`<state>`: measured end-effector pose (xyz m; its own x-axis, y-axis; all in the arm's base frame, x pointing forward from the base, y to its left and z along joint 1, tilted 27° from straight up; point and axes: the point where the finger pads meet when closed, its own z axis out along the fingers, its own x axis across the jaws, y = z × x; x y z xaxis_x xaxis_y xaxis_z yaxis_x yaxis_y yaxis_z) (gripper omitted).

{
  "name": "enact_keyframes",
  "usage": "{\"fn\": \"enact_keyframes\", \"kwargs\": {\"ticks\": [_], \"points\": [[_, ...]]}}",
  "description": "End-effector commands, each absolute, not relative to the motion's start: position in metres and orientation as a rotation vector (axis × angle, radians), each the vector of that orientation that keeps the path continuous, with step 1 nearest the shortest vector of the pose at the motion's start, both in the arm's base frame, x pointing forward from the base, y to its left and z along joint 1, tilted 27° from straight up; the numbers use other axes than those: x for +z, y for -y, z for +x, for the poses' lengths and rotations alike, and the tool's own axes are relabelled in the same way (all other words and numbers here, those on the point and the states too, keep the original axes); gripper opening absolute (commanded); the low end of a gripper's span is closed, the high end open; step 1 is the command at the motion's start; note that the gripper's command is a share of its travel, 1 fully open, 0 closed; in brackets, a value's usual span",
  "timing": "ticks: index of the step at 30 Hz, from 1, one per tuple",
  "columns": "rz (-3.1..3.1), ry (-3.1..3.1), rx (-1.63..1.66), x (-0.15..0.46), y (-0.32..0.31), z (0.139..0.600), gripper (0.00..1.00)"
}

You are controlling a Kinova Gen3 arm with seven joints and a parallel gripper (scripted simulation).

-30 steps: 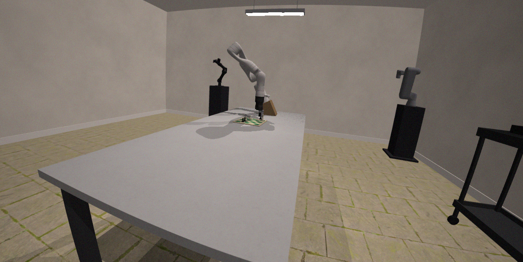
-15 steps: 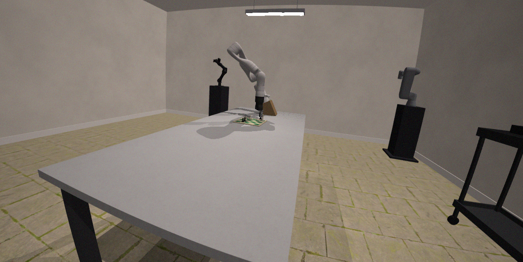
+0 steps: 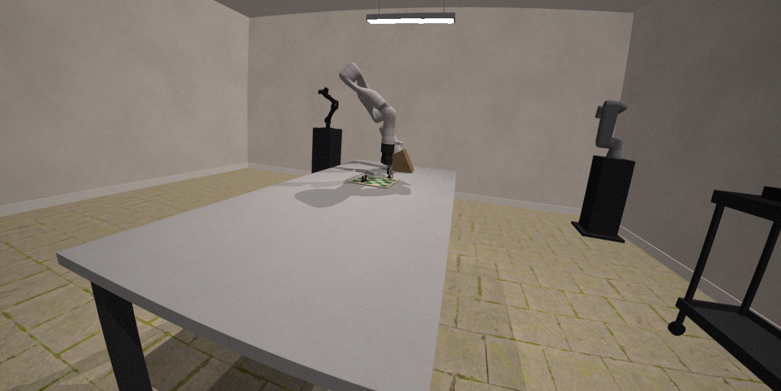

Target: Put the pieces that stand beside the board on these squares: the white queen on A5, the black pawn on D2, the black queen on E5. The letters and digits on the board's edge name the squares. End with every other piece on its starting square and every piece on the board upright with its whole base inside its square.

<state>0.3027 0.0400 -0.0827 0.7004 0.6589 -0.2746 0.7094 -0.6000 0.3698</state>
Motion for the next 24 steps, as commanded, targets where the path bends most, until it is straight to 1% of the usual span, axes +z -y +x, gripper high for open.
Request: {"fn": "enact_keyframes", "kwargs": {"ticks": [1, 16, 24], "points": [[2.455, -1.054, -0.149, -0.082, -0.041, 0.303, 0.00], [2.455, -1.054, -0.149, -0.078, -0.043, 0.303, 0.00], [2.455, -1.054, -0.149, -0.047, -0.059, 0.300, 0.00]]}}
